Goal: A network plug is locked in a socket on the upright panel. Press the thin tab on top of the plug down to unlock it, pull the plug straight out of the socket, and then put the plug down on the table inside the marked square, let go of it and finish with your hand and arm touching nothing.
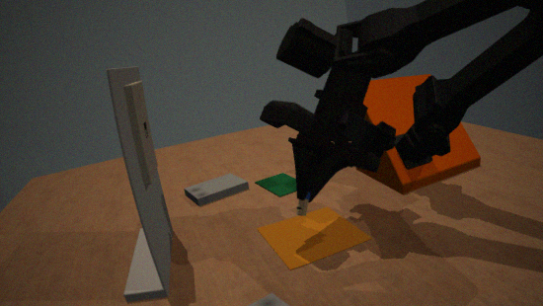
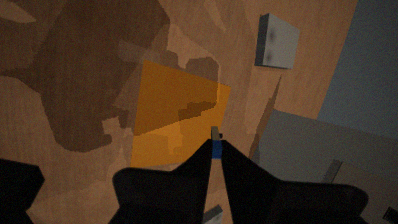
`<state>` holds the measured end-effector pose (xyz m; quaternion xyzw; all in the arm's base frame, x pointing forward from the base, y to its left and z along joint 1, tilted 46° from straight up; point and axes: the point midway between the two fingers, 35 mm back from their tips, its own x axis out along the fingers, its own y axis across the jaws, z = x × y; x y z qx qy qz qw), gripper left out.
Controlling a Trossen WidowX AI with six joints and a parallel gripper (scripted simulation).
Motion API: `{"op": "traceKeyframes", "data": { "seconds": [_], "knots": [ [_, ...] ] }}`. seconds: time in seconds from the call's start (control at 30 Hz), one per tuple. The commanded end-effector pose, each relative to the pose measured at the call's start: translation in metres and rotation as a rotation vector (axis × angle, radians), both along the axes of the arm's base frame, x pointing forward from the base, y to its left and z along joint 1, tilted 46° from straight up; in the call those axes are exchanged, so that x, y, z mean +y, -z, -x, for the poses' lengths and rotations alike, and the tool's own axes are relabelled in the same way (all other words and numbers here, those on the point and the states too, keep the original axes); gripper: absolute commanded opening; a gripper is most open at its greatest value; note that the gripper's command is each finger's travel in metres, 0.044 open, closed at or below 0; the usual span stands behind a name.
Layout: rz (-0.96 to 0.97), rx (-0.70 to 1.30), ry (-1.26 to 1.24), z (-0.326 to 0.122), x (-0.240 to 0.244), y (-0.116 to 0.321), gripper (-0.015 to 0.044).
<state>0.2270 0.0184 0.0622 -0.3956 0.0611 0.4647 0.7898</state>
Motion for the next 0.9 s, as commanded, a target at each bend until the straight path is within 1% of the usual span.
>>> {"op": "traceKeyframes", "data": {
  "seconds": [0.0,0.87],
  "knots": [
    [0.000,0.007,0.002,0.001,0.003,0.004,0.0000],
    [-0.005,0.002,0.007,0.001,0.020,0.018,0.0000]
  ]
}}
